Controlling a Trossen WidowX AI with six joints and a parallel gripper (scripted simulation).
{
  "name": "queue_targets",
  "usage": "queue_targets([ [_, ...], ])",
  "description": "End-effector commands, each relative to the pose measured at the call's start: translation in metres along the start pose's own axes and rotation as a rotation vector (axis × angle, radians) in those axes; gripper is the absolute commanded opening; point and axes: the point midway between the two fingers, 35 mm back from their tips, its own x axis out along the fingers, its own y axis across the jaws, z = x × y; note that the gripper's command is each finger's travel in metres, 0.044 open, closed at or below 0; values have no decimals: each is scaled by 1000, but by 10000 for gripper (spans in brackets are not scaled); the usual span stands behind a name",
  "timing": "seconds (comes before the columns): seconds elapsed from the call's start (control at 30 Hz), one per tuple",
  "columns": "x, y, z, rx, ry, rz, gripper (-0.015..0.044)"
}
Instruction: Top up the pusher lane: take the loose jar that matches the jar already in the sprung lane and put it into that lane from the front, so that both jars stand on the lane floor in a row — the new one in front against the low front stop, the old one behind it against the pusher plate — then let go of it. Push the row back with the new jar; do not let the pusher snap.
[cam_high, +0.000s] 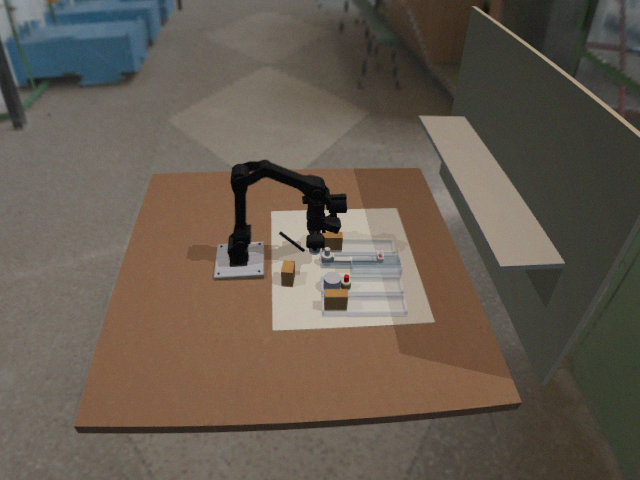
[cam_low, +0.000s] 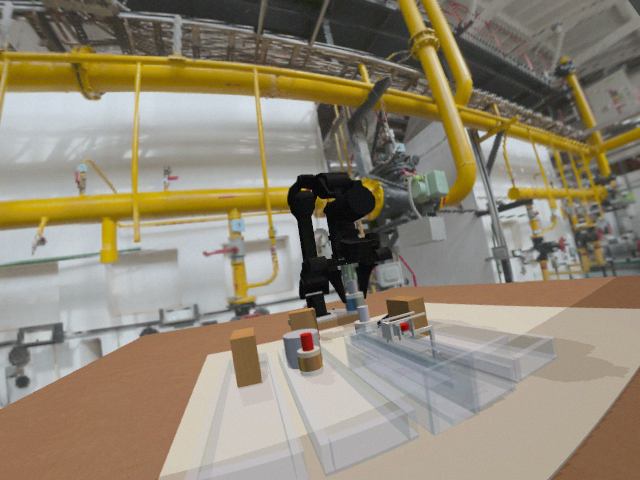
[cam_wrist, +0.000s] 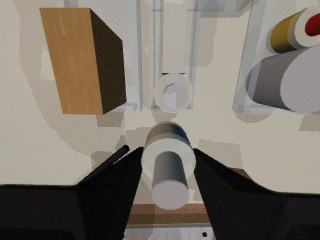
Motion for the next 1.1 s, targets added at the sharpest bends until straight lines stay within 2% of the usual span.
queue_targets([
  [0.0, 4, -5, 0, -5, -3, -4, 0],
  [0.3, 27, -6, 0, -5, -2, -4, 0],
  [1.07, 28, -6, 8, -5, -3, -4, 0],
])
